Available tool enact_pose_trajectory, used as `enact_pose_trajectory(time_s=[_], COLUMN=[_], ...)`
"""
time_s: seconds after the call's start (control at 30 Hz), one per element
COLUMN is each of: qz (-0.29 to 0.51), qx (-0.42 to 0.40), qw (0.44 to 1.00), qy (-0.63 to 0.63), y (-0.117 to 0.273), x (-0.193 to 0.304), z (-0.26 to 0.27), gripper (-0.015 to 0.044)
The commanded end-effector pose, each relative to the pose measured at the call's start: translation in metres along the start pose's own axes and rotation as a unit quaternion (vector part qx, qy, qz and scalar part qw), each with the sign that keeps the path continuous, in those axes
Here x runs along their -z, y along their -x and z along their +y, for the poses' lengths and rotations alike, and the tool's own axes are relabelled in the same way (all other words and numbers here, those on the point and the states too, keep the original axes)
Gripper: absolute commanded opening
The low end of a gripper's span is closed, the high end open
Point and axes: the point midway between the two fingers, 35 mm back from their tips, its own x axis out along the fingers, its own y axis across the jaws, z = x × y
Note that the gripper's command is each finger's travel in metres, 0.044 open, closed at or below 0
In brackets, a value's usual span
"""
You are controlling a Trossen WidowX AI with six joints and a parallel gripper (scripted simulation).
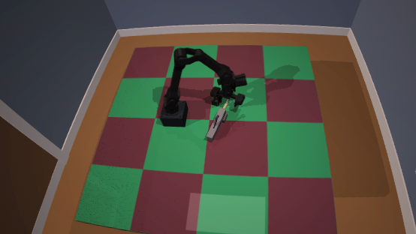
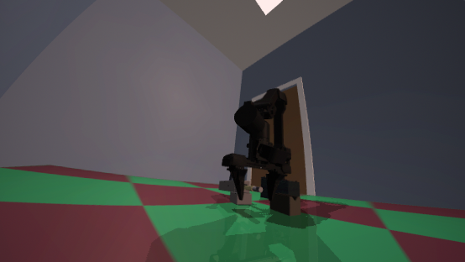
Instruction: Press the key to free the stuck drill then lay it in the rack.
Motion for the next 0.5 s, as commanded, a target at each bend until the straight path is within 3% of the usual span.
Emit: enact_pose_trajectory(time_s=[0.0,0.47], qz=[0.002,0.002], qx=[-0.002,-0.002], qw=[1.000,1.000], qy=[0.003,0.003], y=[-0.0016,-0.0030], x=[0.0024,0.0080], z=[0.0005,-0.0010], gripper=[0.0440,0.0440])
